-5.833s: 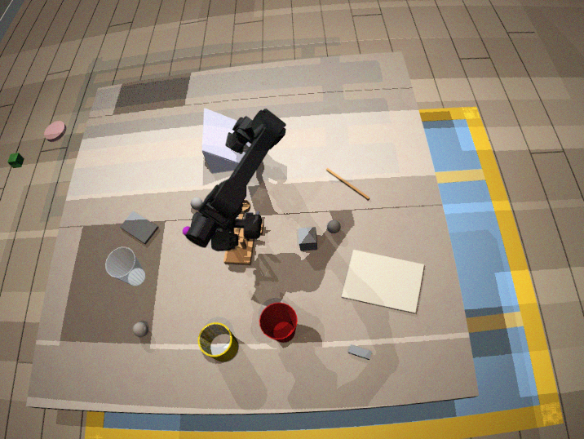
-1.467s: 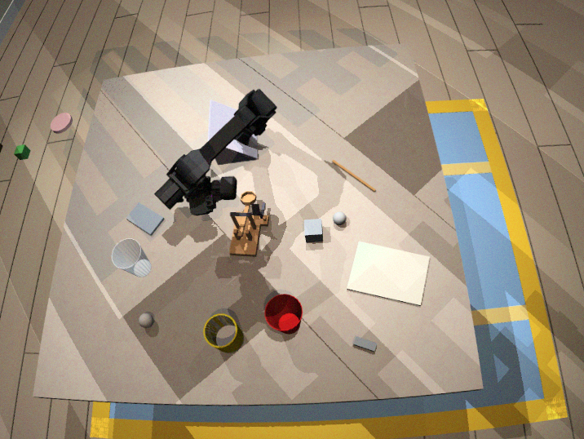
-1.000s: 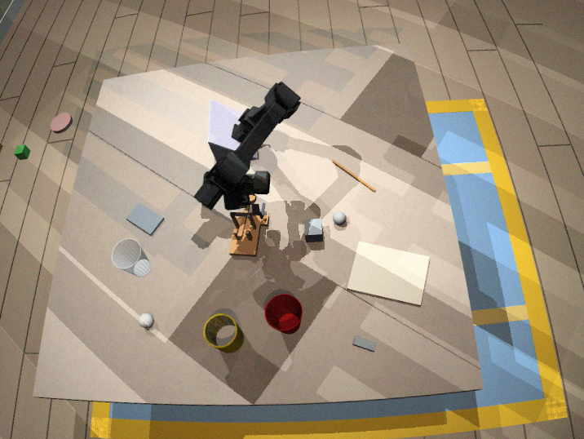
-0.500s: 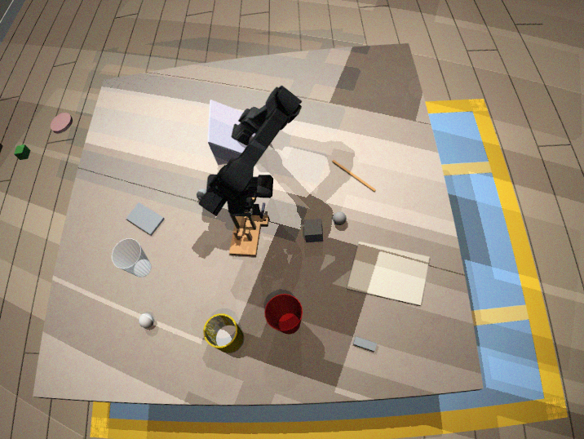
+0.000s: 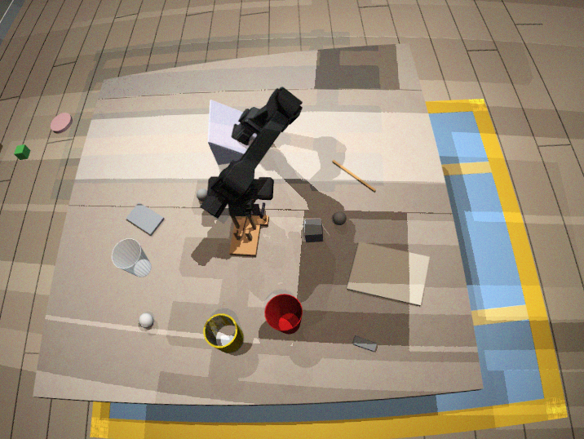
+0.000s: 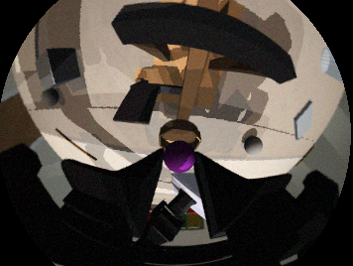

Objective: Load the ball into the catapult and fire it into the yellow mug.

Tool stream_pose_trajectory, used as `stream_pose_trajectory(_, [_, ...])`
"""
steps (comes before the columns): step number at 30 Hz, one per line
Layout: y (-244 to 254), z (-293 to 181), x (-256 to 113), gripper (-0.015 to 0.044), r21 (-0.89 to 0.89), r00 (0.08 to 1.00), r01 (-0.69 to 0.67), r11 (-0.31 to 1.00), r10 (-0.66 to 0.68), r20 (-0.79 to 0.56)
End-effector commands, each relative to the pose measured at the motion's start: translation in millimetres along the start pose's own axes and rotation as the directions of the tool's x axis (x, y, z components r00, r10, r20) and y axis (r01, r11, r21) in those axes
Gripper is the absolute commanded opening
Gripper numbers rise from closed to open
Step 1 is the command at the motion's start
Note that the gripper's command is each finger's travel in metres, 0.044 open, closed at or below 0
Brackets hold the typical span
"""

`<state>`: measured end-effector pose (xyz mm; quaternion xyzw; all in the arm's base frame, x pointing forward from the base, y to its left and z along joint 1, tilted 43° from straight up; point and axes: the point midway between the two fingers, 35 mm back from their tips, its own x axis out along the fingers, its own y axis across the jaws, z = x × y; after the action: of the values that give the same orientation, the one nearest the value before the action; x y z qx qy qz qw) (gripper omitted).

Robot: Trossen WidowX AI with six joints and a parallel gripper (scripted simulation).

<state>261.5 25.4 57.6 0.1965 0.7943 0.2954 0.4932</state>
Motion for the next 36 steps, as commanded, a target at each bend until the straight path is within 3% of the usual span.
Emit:
stream_pose_trajectory(1, [0,0,-1,0.0053,-0.001,1.0,0.0,1.0,0.0,0.0])
stream_pose_trajectory(9, [0,-1,-2,0.0263,-0.001,1.0,0.003,1.0,-0.003,0.005])
stream_pose_trajectory(16, [1,-21,-59,0.044,0.013,0.977,0.088,0.996,-0.089,0.196])
stream_pose_trajectory(22, [3,-48,-102,0.044,0.055,0.923,0.165,0.985,-0.174,0.344])
stream_pose_trajectory(24, [0,-29,-86,0.044,0.035,0.944,0.13,0.991,-0.134,0.3])
stream_pose_trajectory(36, [-26,80,-150,0.044,0.116,0.758,0.088,0.989,-0.142,0.637])
